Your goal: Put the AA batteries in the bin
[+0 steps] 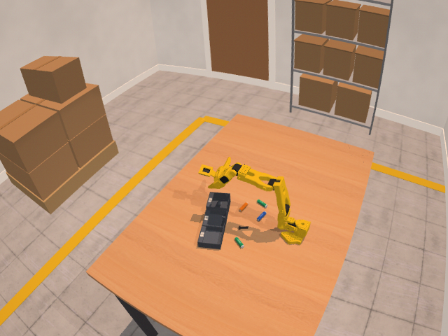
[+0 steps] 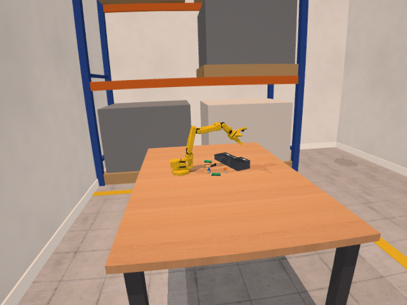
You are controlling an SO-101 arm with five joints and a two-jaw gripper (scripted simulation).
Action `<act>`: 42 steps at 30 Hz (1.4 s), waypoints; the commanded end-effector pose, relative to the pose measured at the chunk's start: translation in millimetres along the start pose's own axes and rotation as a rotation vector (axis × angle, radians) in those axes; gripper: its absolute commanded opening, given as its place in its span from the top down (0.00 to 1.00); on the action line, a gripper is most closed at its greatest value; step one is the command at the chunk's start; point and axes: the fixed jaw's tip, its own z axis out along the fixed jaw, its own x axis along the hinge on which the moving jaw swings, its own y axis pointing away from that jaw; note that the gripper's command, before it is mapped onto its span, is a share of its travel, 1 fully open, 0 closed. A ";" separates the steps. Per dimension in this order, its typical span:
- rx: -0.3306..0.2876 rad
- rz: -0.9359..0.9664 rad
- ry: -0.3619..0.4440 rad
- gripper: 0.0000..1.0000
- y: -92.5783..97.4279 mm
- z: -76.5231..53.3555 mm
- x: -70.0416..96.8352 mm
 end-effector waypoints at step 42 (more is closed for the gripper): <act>-0.042 -0.014 0.146 0.00 10.7 36.2 31.4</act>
